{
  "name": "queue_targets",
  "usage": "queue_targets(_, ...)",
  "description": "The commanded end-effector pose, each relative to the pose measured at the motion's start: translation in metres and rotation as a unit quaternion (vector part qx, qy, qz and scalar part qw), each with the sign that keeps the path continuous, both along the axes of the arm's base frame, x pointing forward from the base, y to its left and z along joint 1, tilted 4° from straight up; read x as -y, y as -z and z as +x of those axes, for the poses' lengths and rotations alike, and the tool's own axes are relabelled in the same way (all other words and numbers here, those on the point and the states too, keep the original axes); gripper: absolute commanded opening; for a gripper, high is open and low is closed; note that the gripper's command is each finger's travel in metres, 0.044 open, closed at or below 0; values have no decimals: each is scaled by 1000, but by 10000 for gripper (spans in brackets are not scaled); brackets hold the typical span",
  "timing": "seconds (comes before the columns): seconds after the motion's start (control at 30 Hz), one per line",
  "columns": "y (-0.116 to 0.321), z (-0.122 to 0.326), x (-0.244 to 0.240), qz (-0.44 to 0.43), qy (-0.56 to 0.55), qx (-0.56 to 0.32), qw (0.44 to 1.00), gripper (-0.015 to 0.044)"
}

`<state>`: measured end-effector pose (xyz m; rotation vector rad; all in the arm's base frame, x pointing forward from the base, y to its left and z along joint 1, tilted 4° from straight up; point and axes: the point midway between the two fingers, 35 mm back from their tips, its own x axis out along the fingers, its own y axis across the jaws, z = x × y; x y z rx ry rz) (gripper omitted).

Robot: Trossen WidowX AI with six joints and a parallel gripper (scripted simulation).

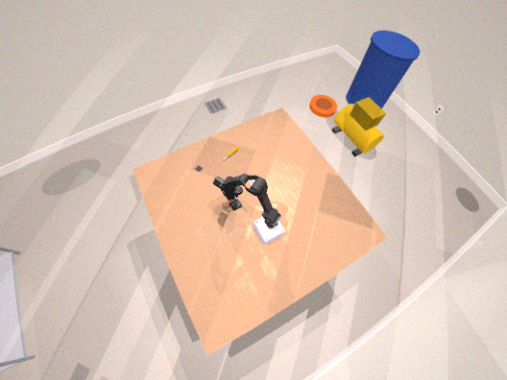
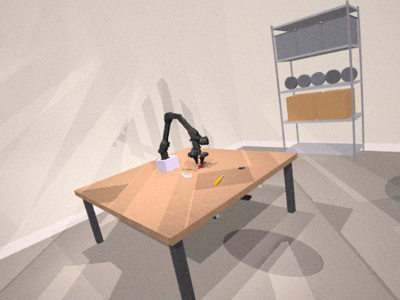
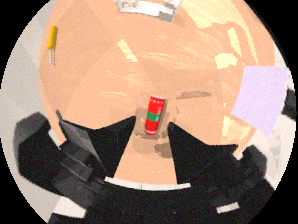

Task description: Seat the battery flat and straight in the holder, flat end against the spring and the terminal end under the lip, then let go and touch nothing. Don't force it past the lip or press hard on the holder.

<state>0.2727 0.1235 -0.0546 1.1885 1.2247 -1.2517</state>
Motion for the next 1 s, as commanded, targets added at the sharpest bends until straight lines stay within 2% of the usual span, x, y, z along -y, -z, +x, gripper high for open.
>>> queue_targets(0.0,6,-2,0,1,3,-2,1000,237)
queue_targets(0.47,26,-4,1,1,3,-2,1000,237)
queue_targets(0.63,26,-4,1,1,3,-2,1000,106)
queue_targets(0.8,26,-4,1,1,3,-2,1000,75)
queue_targets(0.97,14,-2,0,1,3,-2,1000,75)
